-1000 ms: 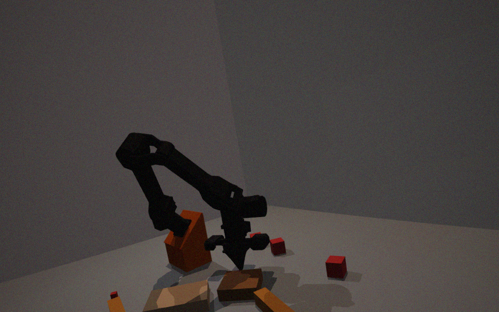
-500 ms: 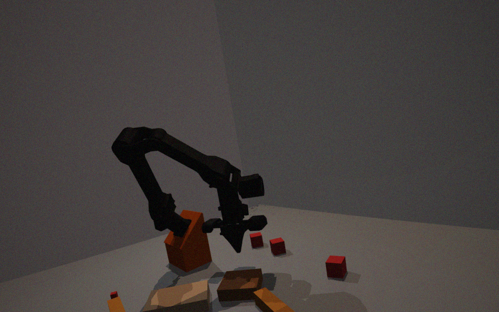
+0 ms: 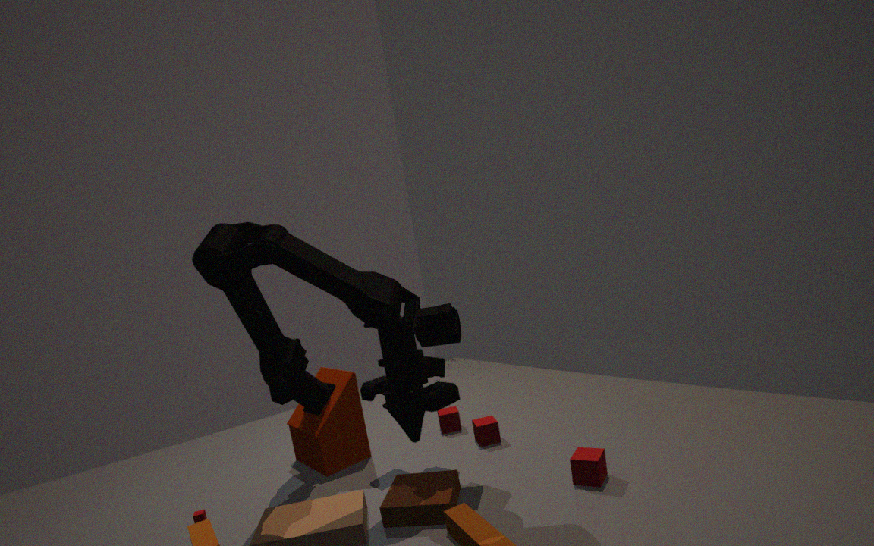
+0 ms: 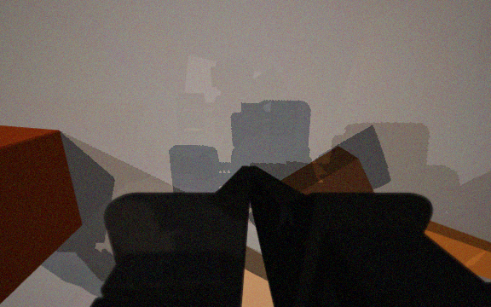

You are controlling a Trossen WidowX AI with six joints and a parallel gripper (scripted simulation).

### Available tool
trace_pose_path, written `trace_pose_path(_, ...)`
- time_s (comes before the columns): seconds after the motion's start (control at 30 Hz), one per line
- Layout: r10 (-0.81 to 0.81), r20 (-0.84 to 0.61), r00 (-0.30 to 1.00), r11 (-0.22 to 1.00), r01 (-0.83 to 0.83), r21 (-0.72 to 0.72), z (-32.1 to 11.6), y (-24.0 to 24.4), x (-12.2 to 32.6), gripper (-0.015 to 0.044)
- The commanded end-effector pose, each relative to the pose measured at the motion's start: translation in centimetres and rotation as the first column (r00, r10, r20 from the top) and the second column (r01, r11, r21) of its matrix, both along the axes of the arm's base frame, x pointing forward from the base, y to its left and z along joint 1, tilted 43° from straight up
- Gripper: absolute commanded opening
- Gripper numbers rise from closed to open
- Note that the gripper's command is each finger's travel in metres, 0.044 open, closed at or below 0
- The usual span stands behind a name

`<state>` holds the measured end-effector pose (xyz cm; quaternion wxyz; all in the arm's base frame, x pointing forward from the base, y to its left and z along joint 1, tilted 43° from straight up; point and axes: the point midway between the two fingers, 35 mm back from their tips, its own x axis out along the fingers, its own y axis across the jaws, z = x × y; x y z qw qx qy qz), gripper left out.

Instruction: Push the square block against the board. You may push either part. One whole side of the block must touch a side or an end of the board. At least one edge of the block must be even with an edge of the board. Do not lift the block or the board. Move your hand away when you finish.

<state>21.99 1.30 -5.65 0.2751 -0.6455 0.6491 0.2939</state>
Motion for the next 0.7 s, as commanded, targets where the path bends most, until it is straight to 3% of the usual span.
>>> trace_pose_path(0.0, -0.098, 0.089, 0.991, 0.995, 0.098, 0.002, 0.12, -0.11, 0.01, 0.0)
trace_pose_path(0.33, -0.339, 0.313, 0.887, 0.939, 0.342, 0.049, 0.38, -0.39, 0.11, 0.0)
trace_pose_path(0.67, -0.539, 0.501, 0.677, 0.825, 0.546, 0.149, 0.63, -0.68, 0.21, 0.0)
